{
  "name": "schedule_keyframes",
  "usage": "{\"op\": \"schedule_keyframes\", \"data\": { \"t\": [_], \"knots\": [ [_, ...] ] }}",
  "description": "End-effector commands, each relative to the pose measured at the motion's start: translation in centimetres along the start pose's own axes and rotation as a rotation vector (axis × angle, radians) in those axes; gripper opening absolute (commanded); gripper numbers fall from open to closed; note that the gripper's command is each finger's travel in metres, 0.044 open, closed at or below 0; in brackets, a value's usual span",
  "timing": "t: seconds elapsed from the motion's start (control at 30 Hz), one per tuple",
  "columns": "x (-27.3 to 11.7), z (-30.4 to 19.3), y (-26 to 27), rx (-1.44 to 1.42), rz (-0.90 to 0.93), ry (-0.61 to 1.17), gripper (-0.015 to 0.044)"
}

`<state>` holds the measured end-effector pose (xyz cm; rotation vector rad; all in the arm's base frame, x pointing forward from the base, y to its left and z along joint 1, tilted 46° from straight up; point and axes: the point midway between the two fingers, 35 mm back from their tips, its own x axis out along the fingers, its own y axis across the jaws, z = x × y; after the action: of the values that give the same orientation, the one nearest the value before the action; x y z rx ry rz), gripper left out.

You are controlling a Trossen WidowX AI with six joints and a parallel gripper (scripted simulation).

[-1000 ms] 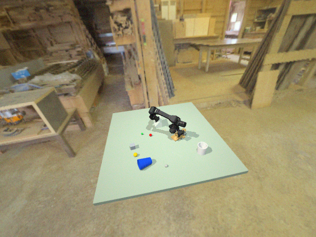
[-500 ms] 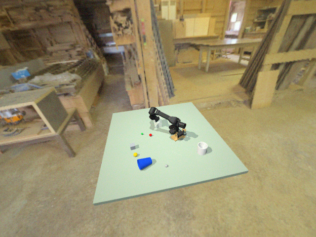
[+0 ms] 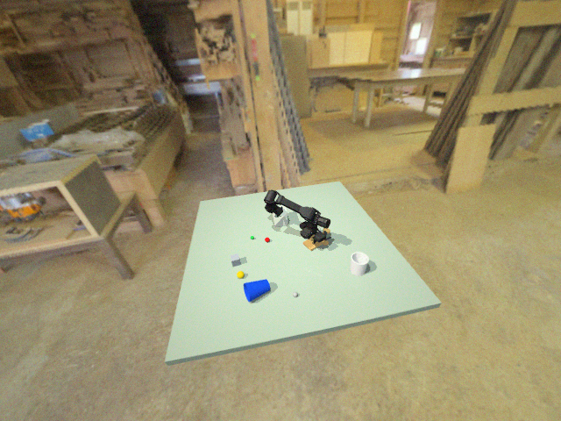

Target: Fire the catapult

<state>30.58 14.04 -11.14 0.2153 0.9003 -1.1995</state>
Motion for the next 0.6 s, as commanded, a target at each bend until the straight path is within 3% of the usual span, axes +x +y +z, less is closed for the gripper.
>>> {"op": "schedule_keyframes", "data": {
  "t": [0.0, 0.27, 0.57],
  "knots": [
    [-3.7, -0.2, 0.2, -0.002, 0.011, 0.005, 0.0006],
    [-4.8, -0.2, 0.0, -0.024, 0.01, 0.005, 0.0],
    [-4.6, -0.1, -0.1, -0.32, 0.011, 0.001, 0.0]
  ]
}}
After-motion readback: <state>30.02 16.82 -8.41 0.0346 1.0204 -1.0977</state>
